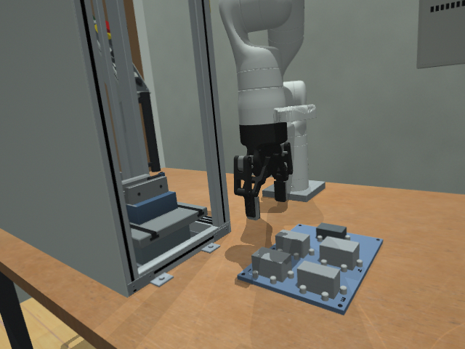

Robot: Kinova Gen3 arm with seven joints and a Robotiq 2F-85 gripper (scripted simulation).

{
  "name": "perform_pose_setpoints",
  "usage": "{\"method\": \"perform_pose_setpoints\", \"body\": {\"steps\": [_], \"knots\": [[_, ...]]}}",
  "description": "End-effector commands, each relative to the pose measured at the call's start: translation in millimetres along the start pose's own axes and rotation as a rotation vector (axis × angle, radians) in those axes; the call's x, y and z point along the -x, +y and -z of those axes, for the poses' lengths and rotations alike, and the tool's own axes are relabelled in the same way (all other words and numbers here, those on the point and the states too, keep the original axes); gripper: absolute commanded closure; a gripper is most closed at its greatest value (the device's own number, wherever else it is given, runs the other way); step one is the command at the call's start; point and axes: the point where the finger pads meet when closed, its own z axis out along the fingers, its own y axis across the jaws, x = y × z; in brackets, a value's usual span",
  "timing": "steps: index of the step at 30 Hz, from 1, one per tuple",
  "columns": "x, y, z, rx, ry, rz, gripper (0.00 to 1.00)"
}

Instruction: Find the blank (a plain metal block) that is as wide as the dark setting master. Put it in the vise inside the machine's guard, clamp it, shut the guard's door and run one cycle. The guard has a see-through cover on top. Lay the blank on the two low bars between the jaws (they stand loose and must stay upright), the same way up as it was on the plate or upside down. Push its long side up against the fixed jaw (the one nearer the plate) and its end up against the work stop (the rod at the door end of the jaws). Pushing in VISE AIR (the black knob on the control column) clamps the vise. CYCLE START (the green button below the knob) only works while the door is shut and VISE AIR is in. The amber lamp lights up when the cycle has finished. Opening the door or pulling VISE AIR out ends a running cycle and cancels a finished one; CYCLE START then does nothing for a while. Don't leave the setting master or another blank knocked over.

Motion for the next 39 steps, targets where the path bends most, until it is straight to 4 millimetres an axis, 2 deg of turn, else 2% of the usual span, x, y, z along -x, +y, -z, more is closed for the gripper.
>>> {"method": "perform_pose_setpoints", "body": {"steps": [1, 5, 10, 22, 27, 39], "knots": [[-0.2, 0.6, 0.8, 0.002, 0.001, 0.0, 0.0], [-0.2, 0.6, 0.8, 0.002, 0.001, 0.0, 0.0], [-0.2, 0.6, -29.1, 0.002, 0.001, 0.0, 0.0], [-0.2, 0.6, -29.1, 0.002, 0.001, 0.0, 0.0], [-0.3, 0.7, -59.1, 0.002, 0.001, 0.0, 0.0], [-0.3, 0.7, -59.1, 0.002, 0.001, 0.0, 0.0]]}}
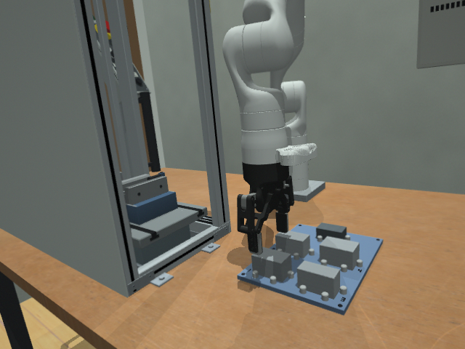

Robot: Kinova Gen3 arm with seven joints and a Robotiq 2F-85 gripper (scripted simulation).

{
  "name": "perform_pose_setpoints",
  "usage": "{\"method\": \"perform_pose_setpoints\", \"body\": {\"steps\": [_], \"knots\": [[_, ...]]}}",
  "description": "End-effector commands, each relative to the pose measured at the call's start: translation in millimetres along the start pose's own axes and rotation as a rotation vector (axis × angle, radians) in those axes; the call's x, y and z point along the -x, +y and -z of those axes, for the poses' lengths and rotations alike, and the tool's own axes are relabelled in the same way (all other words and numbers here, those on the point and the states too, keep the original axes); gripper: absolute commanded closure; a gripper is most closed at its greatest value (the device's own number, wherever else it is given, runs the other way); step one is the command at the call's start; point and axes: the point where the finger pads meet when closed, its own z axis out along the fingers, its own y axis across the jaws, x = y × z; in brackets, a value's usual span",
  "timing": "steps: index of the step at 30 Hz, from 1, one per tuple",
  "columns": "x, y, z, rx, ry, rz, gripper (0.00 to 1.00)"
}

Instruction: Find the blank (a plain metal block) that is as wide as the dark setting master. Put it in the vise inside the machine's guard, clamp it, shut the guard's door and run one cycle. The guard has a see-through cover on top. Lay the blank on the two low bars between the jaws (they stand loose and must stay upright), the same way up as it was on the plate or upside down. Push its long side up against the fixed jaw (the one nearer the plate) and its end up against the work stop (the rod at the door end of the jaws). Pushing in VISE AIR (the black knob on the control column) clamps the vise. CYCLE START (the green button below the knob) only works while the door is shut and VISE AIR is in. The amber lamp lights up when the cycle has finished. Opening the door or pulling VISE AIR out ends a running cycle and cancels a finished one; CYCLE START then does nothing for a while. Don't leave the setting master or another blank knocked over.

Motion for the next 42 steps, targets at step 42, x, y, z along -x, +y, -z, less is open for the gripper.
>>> {"method": "perform_pose_setpoints", "body": {"steps": [42], "knots": [[-0.2, 0.6, -19.1, 0.002, 0.001, 0.0, 0.0]]}}
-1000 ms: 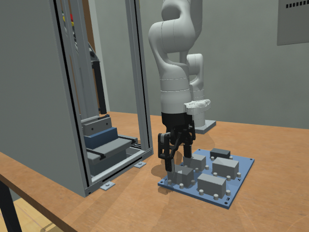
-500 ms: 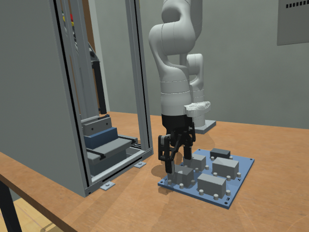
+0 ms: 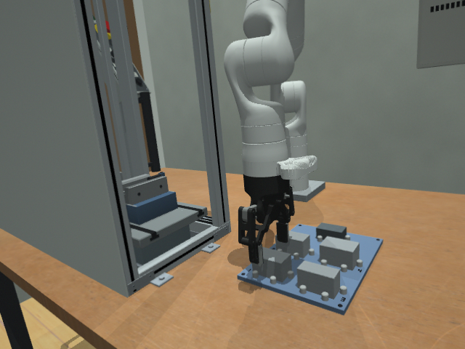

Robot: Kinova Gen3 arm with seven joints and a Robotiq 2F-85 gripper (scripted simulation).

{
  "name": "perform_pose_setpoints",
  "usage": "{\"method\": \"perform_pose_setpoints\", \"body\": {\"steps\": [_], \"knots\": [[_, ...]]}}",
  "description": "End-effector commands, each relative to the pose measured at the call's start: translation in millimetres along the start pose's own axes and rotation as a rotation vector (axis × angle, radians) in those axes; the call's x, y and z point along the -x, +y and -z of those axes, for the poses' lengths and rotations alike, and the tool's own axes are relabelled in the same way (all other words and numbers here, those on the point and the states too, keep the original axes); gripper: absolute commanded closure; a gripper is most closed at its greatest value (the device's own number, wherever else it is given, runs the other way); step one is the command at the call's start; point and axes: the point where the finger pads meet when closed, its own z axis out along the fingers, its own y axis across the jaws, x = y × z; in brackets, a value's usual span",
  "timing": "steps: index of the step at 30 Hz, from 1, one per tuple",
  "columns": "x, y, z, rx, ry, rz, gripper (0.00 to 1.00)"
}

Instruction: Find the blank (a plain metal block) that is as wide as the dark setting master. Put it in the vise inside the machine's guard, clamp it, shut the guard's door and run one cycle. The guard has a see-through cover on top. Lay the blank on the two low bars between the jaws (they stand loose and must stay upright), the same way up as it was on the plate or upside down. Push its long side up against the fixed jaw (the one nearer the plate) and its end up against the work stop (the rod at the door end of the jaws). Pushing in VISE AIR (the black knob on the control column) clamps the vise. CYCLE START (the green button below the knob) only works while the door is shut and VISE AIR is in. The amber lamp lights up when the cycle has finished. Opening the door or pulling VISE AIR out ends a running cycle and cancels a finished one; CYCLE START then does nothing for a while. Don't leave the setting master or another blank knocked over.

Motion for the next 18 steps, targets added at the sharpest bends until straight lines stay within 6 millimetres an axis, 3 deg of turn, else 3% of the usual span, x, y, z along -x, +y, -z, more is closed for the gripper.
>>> {"method": "perform_pose_setpoints", "body": {"steps": [1, 18], "knots": [[-0.3, 0.6, 0.7, 0.002, 0.001, 0.0, 0.0], [-0.3, 0.6, -4.3, 0.002, 0.001, 0.0, 0.0]]}}
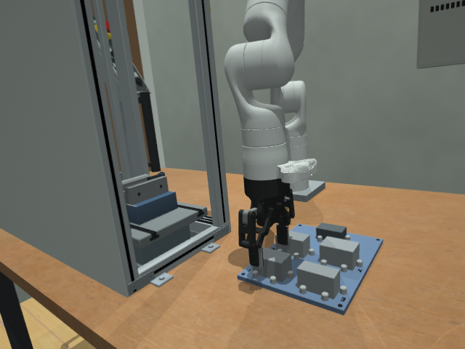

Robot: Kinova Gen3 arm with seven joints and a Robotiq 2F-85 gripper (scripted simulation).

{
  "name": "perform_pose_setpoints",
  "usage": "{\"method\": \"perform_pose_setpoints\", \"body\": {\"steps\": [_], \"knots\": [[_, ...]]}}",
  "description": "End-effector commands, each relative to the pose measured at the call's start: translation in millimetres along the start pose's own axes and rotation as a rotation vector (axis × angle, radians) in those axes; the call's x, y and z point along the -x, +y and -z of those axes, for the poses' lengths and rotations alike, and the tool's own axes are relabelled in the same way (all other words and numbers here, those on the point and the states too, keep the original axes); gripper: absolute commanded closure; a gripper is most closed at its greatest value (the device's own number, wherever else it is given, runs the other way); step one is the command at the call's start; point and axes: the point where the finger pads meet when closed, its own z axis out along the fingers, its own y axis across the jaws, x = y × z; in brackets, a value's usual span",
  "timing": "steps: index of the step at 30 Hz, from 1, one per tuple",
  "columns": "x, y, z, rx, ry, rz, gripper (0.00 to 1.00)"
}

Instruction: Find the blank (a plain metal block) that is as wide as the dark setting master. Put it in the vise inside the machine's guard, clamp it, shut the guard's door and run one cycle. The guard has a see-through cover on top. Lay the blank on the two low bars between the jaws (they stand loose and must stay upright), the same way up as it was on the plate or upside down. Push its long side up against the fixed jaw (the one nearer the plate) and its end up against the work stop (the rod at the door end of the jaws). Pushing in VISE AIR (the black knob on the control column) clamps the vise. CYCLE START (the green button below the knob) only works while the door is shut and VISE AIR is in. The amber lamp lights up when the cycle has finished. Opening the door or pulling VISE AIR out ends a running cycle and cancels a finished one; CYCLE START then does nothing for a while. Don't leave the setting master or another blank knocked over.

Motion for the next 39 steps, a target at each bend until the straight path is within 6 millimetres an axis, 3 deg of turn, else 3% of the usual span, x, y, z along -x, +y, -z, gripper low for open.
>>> {"method": "perform_pose_setpoints", "body": {"steps": [1, 8, 9, 39], "knots": [[-0.2, 0.6, 0.8, 0.002, 0.001, 0.0, 0.0], [-0.2, 0.6, 0.8, 0.002, 0.001, 0.0, 0.0], [-0.2, 0.6, 0.8, 0.002, 0.001, 0.0, 0.9], [-0.2, 0.6, 2.6, 0.002, 0.001, 0.0, 0.9]]}}
